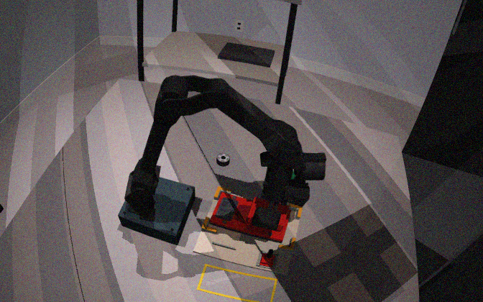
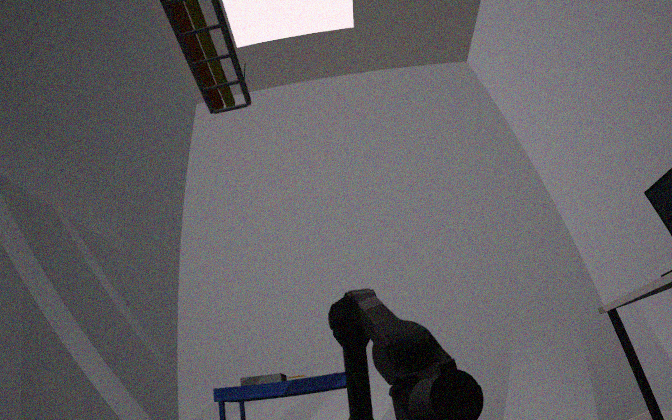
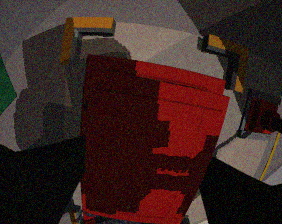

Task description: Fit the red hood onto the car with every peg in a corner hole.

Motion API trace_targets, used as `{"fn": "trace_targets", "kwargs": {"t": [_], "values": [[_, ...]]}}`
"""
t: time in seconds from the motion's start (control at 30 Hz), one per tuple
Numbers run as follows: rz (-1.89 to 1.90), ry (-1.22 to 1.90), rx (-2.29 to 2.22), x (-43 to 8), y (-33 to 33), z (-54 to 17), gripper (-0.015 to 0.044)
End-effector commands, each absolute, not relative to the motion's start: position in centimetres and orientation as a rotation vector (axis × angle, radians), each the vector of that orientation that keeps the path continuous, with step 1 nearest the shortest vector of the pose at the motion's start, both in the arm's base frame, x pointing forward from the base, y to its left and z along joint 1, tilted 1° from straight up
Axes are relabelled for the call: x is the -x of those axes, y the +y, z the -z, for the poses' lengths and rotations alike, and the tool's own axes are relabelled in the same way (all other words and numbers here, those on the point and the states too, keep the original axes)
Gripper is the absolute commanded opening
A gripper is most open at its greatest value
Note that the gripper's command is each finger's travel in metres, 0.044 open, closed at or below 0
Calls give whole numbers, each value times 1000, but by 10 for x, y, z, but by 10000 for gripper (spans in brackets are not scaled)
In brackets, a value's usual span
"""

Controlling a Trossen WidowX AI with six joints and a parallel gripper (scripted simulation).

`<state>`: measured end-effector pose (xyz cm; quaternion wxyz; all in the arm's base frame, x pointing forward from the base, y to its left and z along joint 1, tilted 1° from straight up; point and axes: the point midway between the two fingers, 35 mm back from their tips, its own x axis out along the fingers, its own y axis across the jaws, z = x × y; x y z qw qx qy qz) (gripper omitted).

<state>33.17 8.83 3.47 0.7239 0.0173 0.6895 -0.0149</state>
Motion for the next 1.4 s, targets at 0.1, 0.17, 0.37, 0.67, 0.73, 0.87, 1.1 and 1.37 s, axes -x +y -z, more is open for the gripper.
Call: {"fn": "trace_targets", "kwargs": {"t": [0.1, 0.17, 0.37, 0.67, 0.73, 0.87, 1.1, 1.37], "values": [[34, 1538, -40, -330, 89, -27, 0], [34, 1538, -40, -330, 89, -27, 0], [34, 1537, -39, -330, 89, -28, 0], [33, 1522, -38, -332, 88, -35, 131], [33, 1522, -38, -332, 88, -35, 184], [33, 1522, -38, -332, 88, -35, 289], [33, 1522, -38, -332, 88, -35, 440], [32, 1526, -39, -333, 89, -67, 440]]}}
